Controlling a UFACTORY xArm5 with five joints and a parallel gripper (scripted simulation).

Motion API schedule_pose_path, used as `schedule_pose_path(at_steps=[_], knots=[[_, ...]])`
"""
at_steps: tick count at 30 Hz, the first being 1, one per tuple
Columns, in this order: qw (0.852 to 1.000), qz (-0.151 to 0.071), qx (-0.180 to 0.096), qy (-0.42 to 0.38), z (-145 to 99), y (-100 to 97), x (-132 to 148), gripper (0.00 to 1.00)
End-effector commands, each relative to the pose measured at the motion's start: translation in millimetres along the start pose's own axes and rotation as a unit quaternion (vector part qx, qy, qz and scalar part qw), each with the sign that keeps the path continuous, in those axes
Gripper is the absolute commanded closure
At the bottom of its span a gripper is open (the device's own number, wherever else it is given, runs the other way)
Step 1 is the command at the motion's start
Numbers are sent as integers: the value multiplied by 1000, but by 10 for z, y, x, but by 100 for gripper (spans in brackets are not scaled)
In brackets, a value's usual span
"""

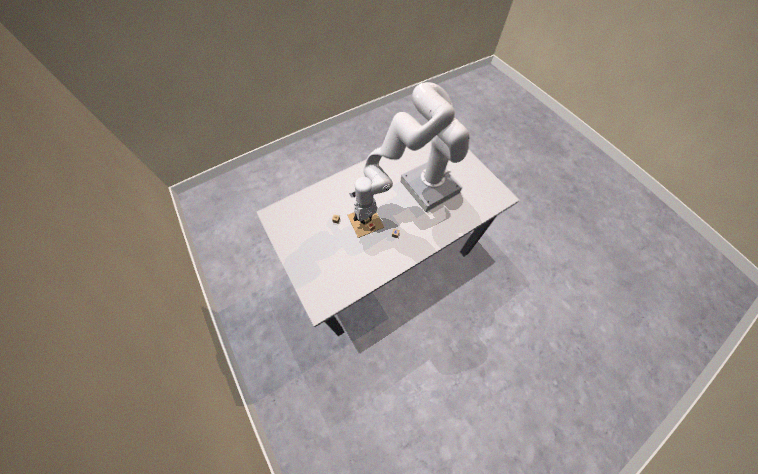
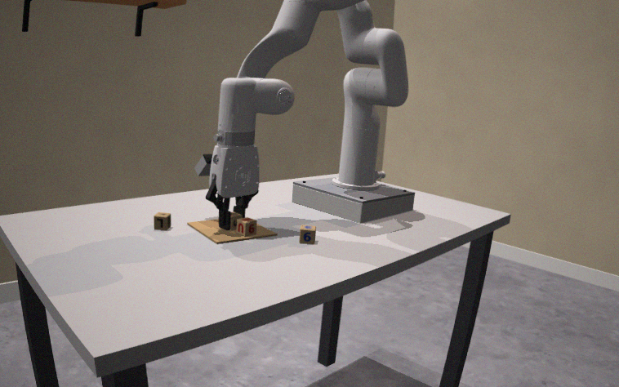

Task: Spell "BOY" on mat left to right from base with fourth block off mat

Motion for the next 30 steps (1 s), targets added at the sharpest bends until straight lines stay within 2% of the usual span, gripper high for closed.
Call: schedule_pose_path(at_steps=[1, 15, 16, 20, 21, 26, 27, 29, 30], knots=[[1000, 2, 0, 0, 1, -10, -10, 73], [1000, 2, 0, 0, 1, -10, -10, 73], [1000, 2, 0, 0, 1, -10, -10, 69], [1000, 2, 0, 0, 1, -10, -10, 69], [1000, 2, 0, 0, 1, -10, -10, 65], [1000, 2, 0, 0, 1, -10, -10, 61], [1000, 2, 0, 0, 1, -10, -10, 57], [1000, 2, 0, 0, 1, -10, -10, 57], [1000, 2, 0, 0, 1, -10, -10, 53]])
Point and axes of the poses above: the point where the finger pads meet when closed, its own y axis out along the fingers, its own x axis across the jaws, z = x × y, the point moved 9 cm from there along -y, back along the fingers, and after that the axes turned 8 degrees about -y, right-handed, at the moved point
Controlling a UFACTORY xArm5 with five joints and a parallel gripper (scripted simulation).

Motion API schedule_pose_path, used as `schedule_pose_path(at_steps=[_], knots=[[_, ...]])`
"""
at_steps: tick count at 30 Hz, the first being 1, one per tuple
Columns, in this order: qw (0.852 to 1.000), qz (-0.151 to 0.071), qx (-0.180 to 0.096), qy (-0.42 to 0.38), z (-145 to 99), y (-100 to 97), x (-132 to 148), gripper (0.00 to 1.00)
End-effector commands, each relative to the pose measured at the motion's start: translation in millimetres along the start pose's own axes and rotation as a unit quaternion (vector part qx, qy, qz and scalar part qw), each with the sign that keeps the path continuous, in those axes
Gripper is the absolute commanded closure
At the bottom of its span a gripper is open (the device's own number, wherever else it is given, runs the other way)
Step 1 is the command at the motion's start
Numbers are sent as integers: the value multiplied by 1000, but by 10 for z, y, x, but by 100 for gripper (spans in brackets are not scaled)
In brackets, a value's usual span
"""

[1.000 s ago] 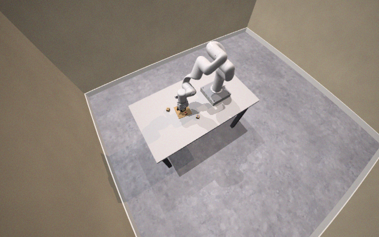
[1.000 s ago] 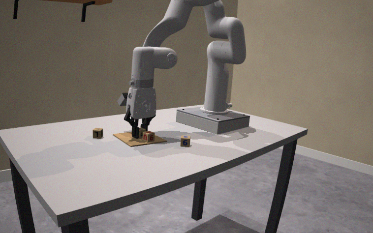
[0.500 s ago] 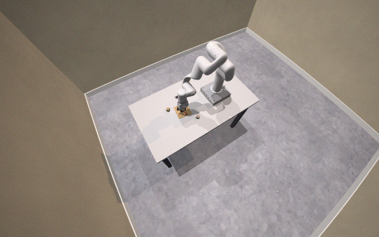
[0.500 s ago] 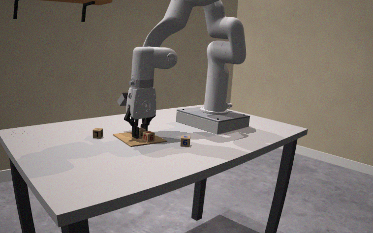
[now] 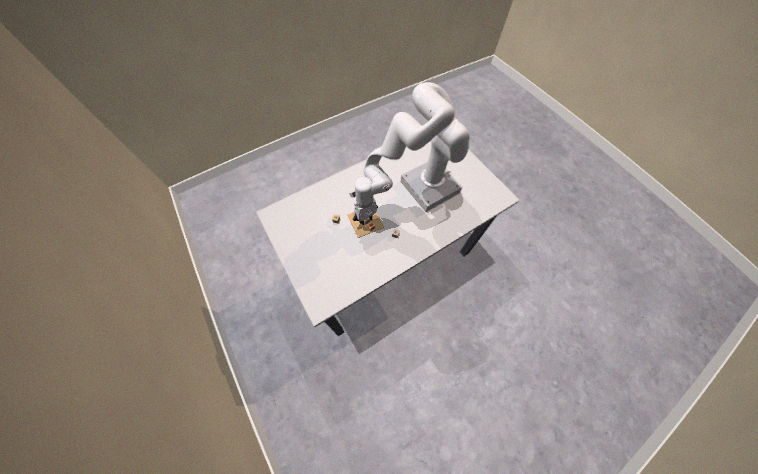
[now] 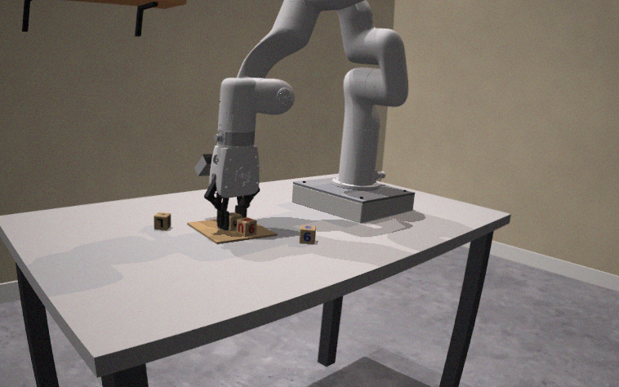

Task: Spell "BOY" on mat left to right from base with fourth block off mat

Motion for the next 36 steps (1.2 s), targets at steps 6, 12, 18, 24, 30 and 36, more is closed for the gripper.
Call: schedule_pose_path(at_steps=[6, 12, 18, 24, 30, 36], knots=[[1000, 2, 0, 0, 1, -10, -10, 53], [1000, 2, 0, 0, 2, -13, -10, 53], [1000, 2, 0, 0, 4, -115, -9, 53], [1000, 2, 0, 0, 5, -287, -8, 53], [1000, 2, 0, 0, 7, -620, -7, 53], [1000, 2, 0, 0, 8, -853, -6, 53]])
Point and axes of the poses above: the point where the finger pads meet when closed, its own y axis out along the fingers, its own x axis across the jaws, z = x × y, the point moved 9 cm from there along -y, back along the fingers, and after that the axes turned 8 degrees about -y, right-handed, at the moved point
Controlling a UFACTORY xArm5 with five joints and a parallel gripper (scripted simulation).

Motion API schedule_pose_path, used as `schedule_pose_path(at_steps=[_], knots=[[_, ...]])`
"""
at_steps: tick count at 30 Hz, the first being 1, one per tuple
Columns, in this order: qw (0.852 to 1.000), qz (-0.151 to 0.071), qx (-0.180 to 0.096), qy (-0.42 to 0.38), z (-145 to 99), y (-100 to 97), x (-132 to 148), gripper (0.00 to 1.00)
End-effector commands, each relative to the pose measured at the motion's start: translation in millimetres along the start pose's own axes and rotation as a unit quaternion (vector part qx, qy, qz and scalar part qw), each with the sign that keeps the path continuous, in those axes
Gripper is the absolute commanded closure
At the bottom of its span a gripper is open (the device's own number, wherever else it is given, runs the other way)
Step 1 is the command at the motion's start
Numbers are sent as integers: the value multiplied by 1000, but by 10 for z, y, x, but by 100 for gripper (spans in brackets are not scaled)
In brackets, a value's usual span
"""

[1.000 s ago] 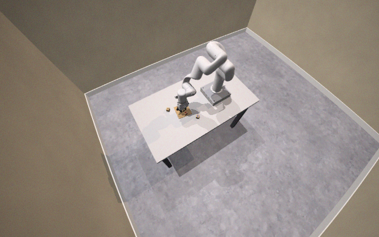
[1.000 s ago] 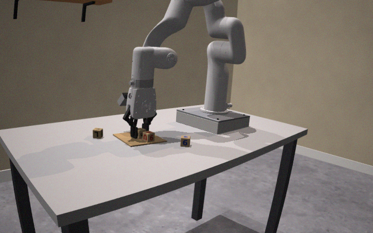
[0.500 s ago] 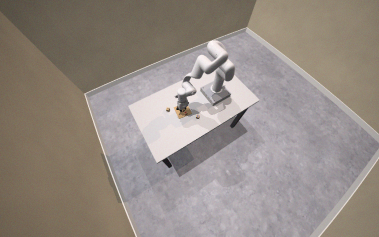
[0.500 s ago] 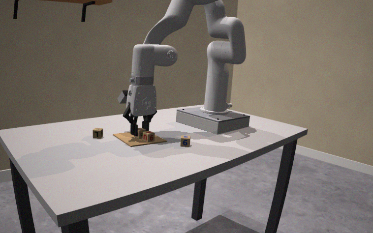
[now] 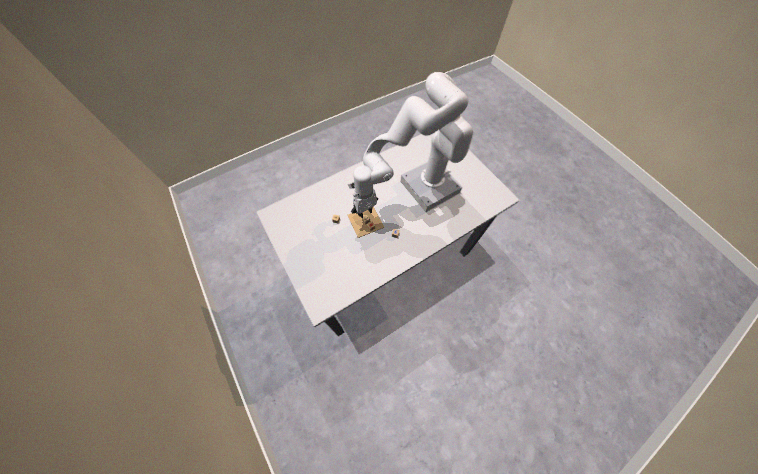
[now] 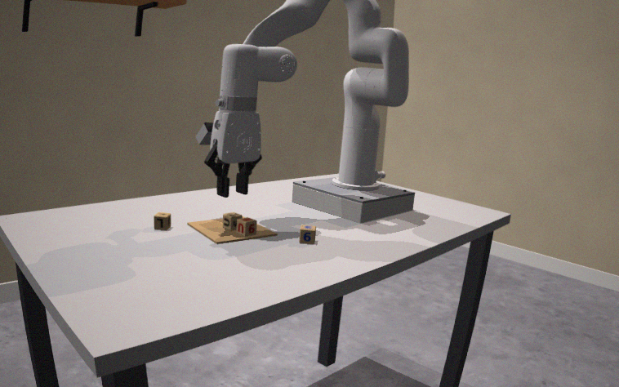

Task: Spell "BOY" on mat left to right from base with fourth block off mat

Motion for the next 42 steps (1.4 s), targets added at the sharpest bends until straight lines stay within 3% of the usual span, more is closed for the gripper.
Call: schedule_pose_path(at_steps=[1, 8, 9, 29, 33, 39, 42], knots=[[1000, 0, 0, 0, 1, -188, 0, 53], [1000, 0, 0, 0, 1, -219, 0, 53], [1000, 0, 0, 0, 1, -219, 0, 0], [1000, 0, 0, 1, 3, -219, -3, 0], [997, 0, 0, 74, 154, -227, -210, 0], [993, 0, 0, 116, 247, -227, -326, 0], [985, 0, 0, 173, 378, -221, -477, 0]])
Point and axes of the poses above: the point where the finger pads meet when closed, its own y axis out along the fingers, its own x axis across the jaws, z = x × y, the point moved 9 cm from there along -y, back along the fingers, and after that the axes turned 8 degrees about -y, right-handed, at the moved point
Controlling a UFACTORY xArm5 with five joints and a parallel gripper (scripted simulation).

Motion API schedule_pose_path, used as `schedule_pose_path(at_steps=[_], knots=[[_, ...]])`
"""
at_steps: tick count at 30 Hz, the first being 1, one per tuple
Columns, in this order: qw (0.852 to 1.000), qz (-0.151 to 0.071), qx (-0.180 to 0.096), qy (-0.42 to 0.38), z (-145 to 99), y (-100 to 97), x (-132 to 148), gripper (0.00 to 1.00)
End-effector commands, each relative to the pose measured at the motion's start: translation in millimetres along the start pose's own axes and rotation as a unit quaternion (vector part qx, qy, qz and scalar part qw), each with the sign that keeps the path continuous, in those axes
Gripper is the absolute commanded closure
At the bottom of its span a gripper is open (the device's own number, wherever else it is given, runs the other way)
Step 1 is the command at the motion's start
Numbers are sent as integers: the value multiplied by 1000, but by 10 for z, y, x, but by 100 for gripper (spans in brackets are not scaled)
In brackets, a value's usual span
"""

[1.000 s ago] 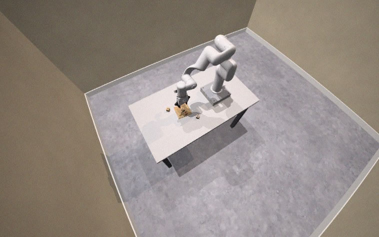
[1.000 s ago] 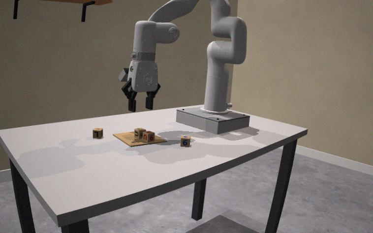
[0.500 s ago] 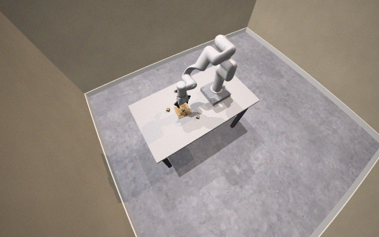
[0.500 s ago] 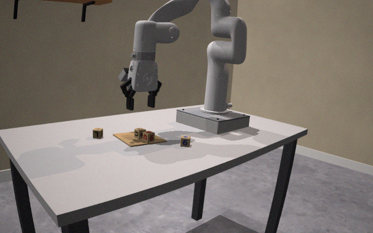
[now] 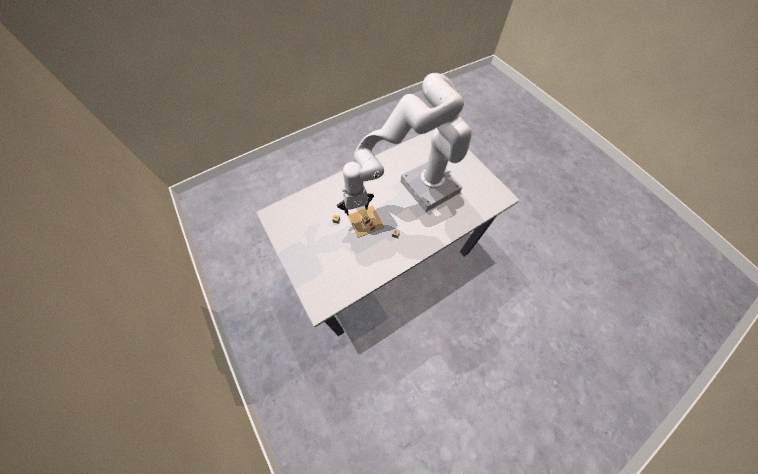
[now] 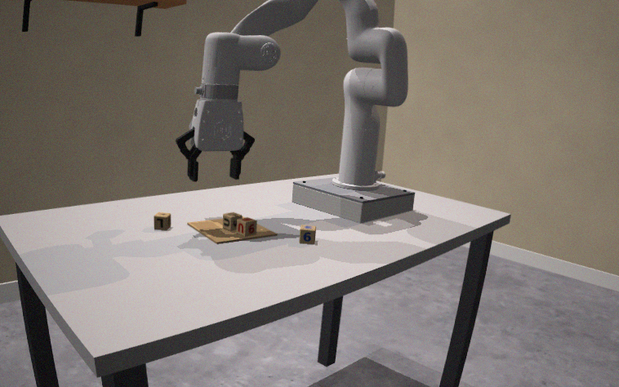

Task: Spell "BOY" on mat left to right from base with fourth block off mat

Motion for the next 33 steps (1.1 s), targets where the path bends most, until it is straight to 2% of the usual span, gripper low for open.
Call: schedule_pose_path(at_steps=[1, 12, 14, 15, 19, 22, 23, 33], knots=[[998, -2, 0, 69, 106, 0, -238, 0], [977, -2, 0, 212, 375, 43, -652, 0], [977, -2, 0, 212, 375, 43, -652, 0], [970, -2, 0, 244, 441, 58, -738, 0], [956, -2, 0, 292, 547, 84, -867, 0], [953, -2, 0, 303, 573, 90, -896, 0], [953, -2, 0, 303, 573, 90, -896, 31], [953, -2, 0, 303, 573, 90, -896, 31]])
Point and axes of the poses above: the point where the finger pads meet when closed, its own y axis out along the fingers, its own x axis across the jaws, z = x × y, the point moved 9 cm from there along -y, back along the fingers, and after that the axes turned 8 degrees about -y, right-handed, at the moved point
